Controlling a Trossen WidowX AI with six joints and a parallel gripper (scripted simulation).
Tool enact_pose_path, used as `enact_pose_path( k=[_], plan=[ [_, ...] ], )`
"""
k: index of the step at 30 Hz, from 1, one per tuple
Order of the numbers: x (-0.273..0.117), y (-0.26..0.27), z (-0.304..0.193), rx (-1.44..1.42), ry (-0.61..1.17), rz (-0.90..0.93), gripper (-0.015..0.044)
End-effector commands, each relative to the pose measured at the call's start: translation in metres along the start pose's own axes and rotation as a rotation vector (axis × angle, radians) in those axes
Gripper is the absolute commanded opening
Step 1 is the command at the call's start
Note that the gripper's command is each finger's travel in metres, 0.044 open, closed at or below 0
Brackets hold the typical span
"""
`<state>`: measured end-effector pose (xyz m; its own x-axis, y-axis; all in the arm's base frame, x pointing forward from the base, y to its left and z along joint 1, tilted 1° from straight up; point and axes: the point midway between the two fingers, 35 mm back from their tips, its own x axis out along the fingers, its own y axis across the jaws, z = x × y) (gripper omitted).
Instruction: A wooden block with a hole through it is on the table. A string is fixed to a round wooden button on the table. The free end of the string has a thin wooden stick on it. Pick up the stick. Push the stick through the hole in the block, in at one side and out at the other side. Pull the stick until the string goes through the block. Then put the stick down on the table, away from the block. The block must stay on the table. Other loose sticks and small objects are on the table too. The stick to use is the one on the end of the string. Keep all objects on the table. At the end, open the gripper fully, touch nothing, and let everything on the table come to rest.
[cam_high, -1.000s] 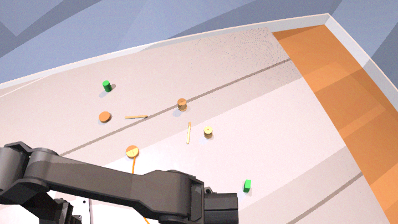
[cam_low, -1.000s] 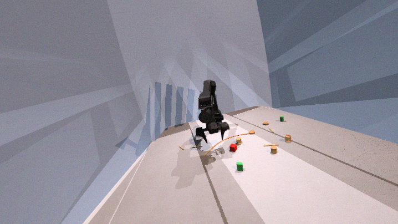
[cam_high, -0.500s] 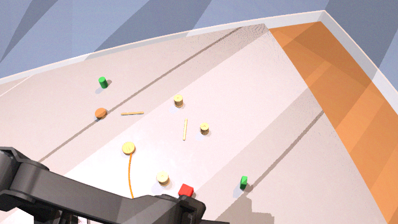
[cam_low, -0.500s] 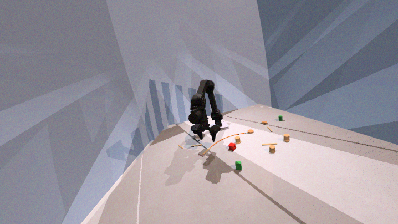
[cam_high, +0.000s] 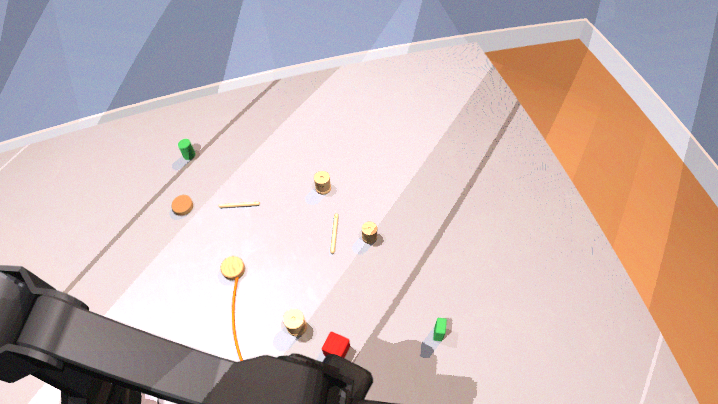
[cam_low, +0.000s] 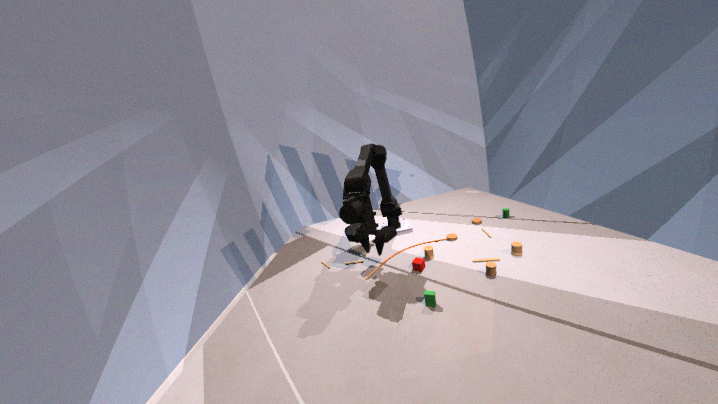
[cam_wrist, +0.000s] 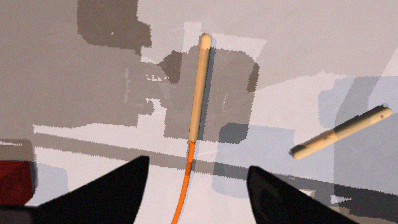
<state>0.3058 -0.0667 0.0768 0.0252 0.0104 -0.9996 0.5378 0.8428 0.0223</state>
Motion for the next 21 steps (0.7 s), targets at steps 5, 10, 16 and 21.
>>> enact_pose_path(
  k=[5, 10, 16, 21],
  plan=[
    [0.0006, 0.0005, -0.0004, 0.008, 0.002, 0.005, 0.012],
    [0.0006, 0.0005, -0.0004, 0.008, 0.002, 0.005, 0.012],
    [0.0022, 0.0006, -0.0002, 0.008, 0.002, 0.005, 0.012],
    [0.0095, 0.0008, 0.0004, 0.008, 0.002, 0.005, 0.012]
  ],
)
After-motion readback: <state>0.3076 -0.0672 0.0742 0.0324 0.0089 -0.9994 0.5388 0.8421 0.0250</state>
